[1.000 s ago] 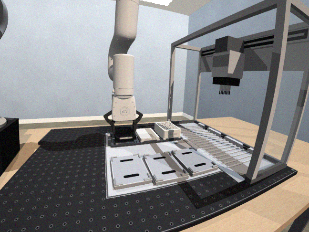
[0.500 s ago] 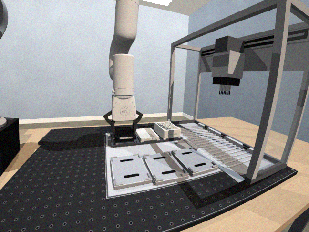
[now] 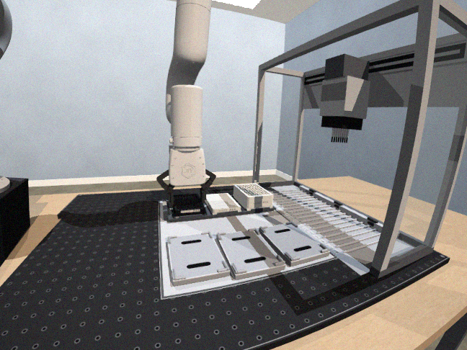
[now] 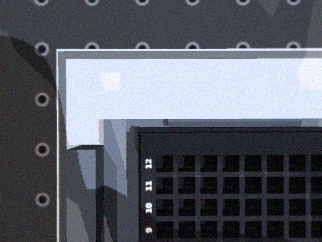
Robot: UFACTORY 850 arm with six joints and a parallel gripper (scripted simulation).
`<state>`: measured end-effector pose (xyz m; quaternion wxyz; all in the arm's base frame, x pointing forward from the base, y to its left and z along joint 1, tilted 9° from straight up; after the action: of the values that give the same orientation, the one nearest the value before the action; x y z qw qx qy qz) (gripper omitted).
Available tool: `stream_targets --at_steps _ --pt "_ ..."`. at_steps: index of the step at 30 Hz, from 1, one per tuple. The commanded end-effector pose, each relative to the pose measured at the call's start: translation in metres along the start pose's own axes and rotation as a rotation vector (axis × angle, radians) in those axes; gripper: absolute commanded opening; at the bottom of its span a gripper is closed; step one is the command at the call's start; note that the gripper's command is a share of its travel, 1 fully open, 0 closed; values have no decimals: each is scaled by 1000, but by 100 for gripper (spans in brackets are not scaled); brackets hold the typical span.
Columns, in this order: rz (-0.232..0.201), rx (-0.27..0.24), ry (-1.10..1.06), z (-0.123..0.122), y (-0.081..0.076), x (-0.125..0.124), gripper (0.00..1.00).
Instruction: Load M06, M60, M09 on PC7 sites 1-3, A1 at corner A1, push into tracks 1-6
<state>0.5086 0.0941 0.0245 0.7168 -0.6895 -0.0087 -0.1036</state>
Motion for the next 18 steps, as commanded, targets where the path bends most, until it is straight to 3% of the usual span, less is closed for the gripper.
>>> stream_targets --at_steps 1,16,17,18 --pt "-2 -1 0 0 1 1 0" --pt "-2 0 0 0 1 1 0" --pt "-2 -1 0 0 2 1 100" --pt "-2 -1 0 0 2 1 100"
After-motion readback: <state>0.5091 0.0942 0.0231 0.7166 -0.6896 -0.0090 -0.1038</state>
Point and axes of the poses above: the point where the finger pads meet when closed, its own y axis out along the fingers, its own x axis across the jaws, z = x × y, the point moved 4 cm from there along -y, back along the fingers, and after that the axes turned 6 degrees about y, right-handed, at the moved point
